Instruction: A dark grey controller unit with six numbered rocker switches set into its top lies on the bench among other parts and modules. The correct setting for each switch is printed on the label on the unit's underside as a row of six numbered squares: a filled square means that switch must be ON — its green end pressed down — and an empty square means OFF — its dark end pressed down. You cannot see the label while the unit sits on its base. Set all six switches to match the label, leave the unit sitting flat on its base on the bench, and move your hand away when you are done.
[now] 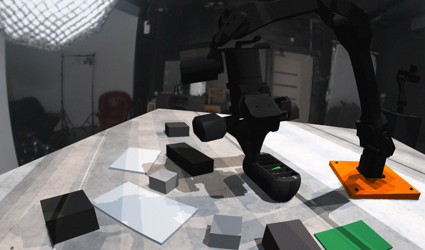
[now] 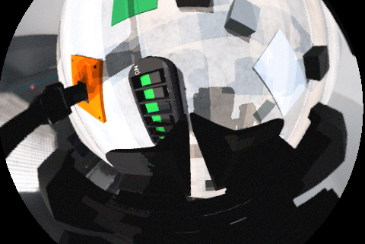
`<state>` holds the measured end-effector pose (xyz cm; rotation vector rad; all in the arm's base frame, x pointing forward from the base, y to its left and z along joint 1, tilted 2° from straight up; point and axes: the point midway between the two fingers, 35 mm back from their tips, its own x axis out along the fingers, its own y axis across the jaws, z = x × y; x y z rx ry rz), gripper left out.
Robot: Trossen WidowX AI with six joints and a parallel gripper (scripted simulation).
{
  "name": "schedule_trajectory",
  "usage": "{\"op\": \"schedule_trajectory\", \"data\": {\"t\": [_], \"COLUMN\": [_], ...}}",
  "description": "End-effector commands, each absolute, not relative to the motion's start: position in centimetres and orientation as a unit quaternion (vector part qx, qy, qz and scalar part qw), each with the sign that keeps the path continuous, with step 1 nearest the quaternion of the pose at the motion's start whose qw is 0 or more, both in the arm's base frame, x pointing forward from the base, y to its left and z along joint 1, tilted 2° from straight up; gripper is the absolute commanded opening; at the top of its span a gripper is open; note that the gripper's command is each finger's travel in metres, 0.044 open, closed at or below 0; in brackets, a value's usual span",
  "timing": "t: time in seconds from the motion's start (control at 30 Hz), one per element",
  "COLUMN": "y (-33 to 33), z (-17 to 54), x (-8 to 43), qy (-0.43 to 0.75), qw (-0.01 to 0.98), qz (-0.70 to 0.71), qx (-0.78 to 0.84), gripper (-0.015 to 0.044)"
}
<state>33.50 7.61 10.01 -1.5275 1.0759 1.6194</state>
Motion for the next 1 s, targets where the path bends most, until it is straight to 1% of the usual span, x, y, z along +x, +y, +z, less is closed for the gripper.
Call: {"op": "schedule_trajectory", "data": {"t": [0.0, 0.13, 0.3, 0.7, 0.97], "y": [7.6, 7.5, 7.5, 7.5, 7.5], "z": [11.0, 14.4, 14.9, 14.9, 14.9], "x": [33.5, 33.2, 33.1, 33.1, 33.1], "qy": [0.411, 0.411, 0.411, 0.411, 0.411], "qw": [0.328, 0.328, 0.328, 0.328, 0.328], "qz": [0.619, 0.619, 0.619, 0.619, 0.619], "qx": [-0.583, -0.583, -0.583, -0.583, -0.583], "gripper": [0.0079, 0.0184, 0.0315, 0.0000, 0.0000]}}
